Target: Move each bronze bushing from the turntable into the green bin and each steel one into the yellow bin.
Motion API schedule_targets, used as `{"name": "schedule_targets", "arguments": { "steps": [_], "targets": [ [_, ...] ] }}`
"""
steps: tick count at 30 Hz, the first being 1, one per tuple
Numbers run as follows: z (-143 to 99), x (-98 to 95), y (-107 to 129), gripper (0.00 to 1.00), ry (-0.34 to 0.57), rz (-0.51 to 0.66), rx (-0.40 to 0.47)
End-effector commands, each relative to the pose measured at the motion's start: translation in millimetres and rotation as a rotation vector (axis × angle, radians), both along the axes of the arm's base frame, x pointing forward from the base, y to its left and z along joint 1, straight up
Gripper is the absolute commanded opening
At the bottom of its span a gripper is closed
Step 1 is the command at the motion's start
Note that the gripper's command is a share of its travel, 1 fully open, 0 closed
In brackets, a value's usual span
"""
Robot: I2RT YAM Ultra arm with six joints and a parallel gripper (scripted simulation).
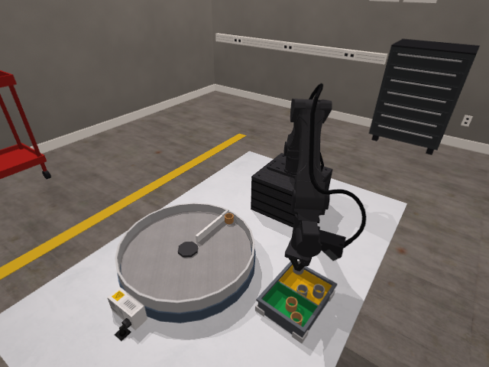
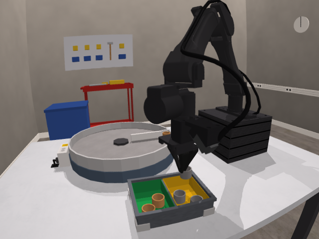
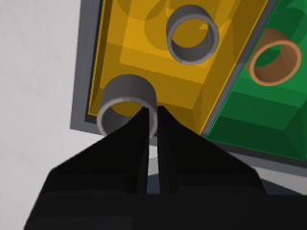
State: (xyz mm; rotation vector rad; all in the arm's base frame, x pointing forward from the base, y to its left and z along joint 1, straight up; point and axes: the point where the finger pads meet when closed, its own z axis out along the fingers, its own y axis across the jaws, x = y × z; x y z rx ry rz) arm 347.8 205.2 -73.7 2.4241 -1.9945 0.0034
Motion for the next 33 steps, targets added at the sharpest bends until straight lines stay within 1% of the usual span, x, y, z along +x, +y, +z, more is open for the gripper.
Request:
{"name": "schedule_targets", "arguments": {
  "steps": [1, 13, 16, 18, 21, 24, 26, 29, 32, 33],
  "targets": [
    [12, 8.4, 4, 0.0, -0.029, -0.004, 0.017],
    [11, 8.2, 4, 0.0, -0.029, -0.004, 0.016],
    [4, 6.9, 3, 0.0, -0.024, -0.004, 0.013],
    [-5, 2.1, 0, 0.0, -0.006, -0.004, 0.003],
    [-2, -0.5, -1, 0.0, -0.001, -0.004, 0.0],
    [-10, 0.7, -1, 0.0, -0.002, -0.004, 0.001],
    [-15, -3.8, -4, 0.0, 0.009, -0.004, -0.006],
    [-18, 1.1, -1, 0.0, -0.003, -0.004, 0.001],
    [-26, -3.9, -4, 0.0, 0.009, -0.004, -0.006],
    [-24, 2.0, -1, 0.0, -0.005, -0.004, 0.003]
  ]
}}
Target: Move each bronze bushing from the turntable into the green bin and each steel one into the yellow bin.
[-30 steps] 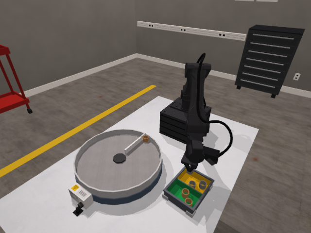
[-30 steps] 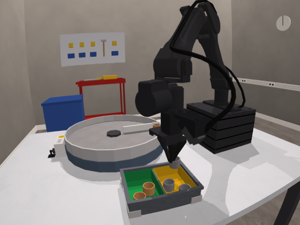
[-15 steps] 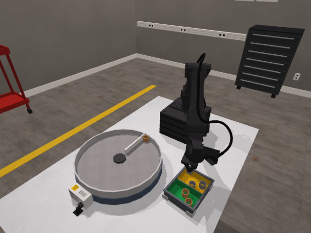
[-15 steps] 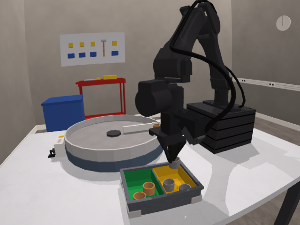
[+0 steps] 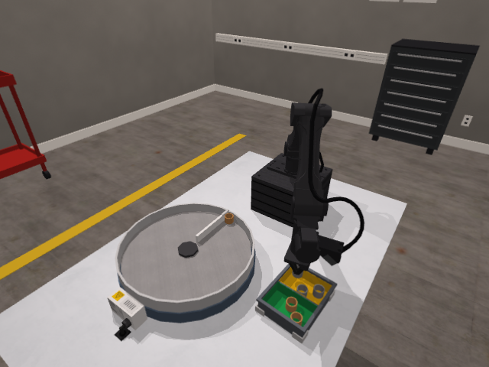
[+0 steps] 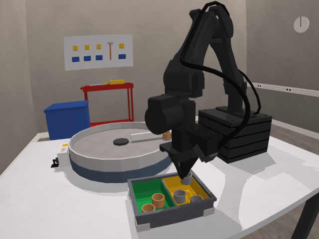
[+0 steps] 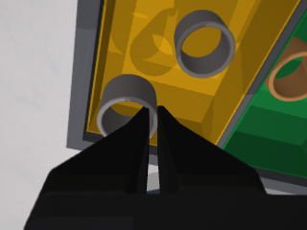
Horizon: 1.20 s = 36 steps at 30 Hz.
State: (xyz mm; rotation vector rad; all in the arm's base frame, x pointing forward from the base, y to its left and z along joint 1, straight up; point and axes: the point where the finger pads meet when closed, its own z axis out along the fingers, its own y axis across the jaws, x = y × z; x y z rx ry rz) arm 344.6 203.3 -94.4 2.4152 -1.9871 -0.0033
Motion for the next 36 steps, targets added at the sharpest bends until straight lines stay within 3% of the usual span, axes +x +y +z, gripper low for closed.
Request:
{"name": "schedule_targets", "arguments": {
  "steps": [1, 4, 5, 11, 16, 36],
  "targets": [
    [-5, 5.7, 1, 0.0, -0.017, -0.005, 0.01],
    [-9, 2.8, -1, 0.0, -0.01, -0.005, 0.005],
    [2, 6.8, 1, 0.0, -0.035, -0.005, 0.02],
    [-21, -0.8, -4, 0.0, -0.001, -0.005, 0.0],
    [-13, 9.0, 2, 0.0, -0.035, -0.005, 0.02],
    [-20, 1.9, -2, 0.0, -0.008, -0.005, 0.004]
  ]
}}
